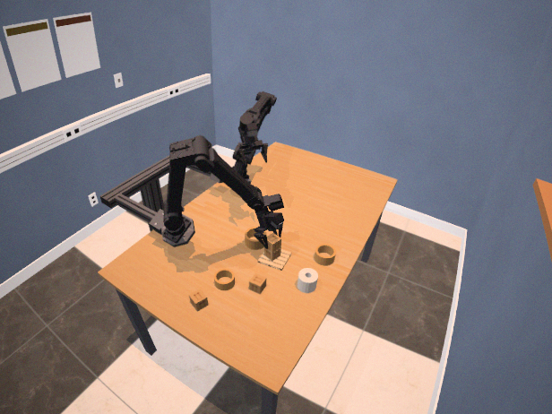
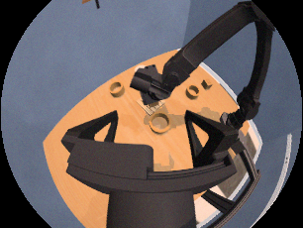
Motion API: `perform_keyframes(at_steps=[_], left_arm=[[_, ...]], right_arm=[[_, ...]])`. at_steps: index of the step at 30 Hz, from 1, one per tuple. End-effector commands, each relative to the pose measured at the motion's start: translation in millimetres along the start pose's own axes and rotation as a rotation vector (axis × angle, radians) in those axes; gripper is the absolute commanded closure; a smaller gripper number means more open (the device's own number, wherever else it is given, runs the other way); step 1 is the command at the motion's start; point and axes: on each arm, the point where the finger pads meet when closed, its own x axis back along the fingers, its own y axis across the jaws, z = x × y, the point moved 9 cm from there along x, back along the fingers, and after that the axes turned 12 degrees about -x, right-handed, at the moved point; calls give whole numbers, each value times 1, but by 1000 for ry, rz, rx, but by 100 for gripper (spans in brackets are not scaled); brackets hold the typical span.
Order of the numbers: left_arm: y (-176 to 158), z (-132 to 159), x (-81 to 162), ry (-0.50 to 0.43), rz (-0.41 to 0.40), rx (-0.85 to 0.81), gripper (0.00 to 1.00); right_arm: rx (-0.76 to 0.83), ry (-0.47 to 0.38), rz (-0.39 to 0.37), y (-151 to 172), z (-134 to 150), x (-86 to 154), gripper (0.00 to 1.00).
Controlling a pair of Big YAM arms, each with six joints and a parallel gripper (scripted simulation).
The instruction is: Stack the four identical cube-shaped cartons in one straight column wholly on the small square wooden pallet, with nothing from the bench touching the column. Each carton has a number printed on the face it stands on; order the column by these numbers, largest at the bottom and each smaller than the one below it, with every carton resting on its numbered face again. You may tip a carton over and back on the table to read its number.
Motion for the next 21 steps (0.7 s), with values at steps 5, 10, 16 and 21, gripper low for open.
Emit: perform_keyframes(at_steps=[5,10,16,21], left_arm=[[-9,12,24,-86,14,1,0],[-16,36,40,-145,11,-16,0],[-23,67,55,-238,7,-25,0],[-21,70,67,-301,6,-5,0]], right_arm=[[-7,-4,-10,2,-2,1,21],[-7,-4,-10,2,-2,1,21],[-7,-4,-10,2,-2,1,21],[-7,-4,-10,2,-2,1,21]])
